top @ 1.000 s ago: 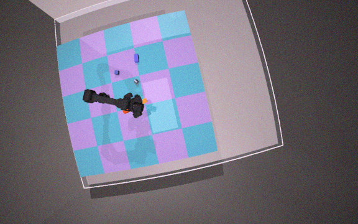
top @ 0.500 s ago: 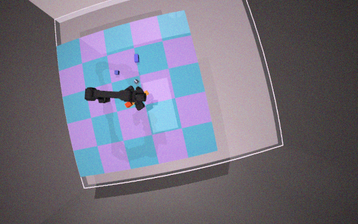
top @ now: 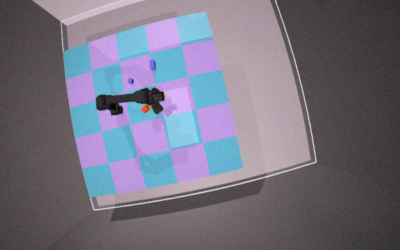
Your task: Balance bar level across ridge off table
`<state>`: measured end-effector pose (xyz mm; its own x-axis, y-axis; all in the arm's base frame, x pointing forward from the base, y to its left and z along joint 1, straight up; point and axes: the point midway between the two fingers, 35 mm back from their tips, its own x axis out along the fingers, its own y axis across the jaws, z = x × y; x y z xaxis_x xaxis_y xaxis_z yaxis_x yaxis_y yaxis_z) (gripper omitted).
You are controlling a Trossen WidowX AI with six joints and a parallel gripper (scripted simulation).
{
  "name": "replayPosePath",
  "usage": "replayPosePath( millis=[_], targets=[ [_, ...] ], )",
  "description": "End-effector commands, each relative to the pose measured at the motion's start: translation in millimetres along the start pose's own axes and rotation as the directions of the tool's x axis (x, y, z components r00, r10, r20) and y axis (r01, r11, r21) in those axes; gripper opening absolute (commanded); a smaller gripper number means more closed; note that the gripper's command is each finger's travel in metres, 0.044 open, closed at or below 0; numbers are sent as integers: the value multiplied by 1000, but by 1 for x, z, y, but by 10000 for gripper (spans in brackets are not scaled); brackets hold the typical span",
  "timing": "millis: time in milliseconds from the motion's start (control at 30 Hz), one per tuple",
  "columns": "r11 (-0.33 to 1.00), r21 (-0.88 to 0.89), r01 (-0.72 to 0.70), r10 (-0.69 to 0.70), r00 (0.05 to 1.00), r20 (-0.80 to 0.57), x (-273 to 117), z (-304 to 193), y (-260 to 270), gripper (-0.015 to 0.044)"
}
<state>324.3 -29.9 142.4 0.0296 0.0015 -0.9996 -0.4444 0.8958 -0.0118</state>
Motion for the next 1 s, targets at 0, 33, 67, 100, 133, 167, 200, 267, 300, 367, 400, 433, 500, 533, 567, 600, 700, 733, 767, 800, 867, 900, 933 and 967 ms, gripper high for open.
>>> replayPosePath(
  millis=[0,33,67,100,133,167,200,267,300,367,400,433,500,533,567,600,700,733,767,800,867,900,933,967],
  targets=[
    [1000,-20,5,-5,1000,4,-2,10,11,0],
    [1000,-26,5,-5,1000,4,-2,13,14,0],
    [999,-32,5,-5,1000,4,-2,15,18,0],
    [999,-38,4,-4,1000,4,-2,17,21,0],
    [999,-44,4,-4,1000,5,-2,19,24,0],
    [999,-49,4,-4,1000,5,-2,21,27,0],
    [998,-55,4,-3,1000,5,-2,23,30,0],
    [998,-67,3,-3,1000,5,-2,27,37,0],
    [997,-73,3,-2,1000,6,-2,29,40,0],
    [996,-85,2,-1,1000,6,-2,33,47,0],
    [996,-91,2,-1,1000,6,-2,35,51,0],
    [995,-97,1,-1,1000,6,-2,36,54,0],
    [994,-108,1,0,1000,7,-2,40,61,0],
    [993,-114,0,0,1000,7,-2,42,65,0],
    [993,-120,0,1,1000,7,-2,43,68,0],
    [992,-126,0,1,1000,7,-2,45,72,0],
    [990,-142,-1,2,1000,8,-3,49,82,0],
    [989,-147,-2,3,1000,8,-3,50,86,0],
    [988,-152,-2,3,1000,8,-3,52,89,0],
    [987,-158,-2,3,1000,8,-3,53,93,0],
    [986,-168,-3,4,1000,8,-3,55,100,0],
    [985,-174,-3,5,1000,8,-3,56,104,0],
    [984,-178,-3,5,1000,9,-3,57,107,0],
    [984,-180,-4,5,1000,9,-3,57,109,0]
  ],
)
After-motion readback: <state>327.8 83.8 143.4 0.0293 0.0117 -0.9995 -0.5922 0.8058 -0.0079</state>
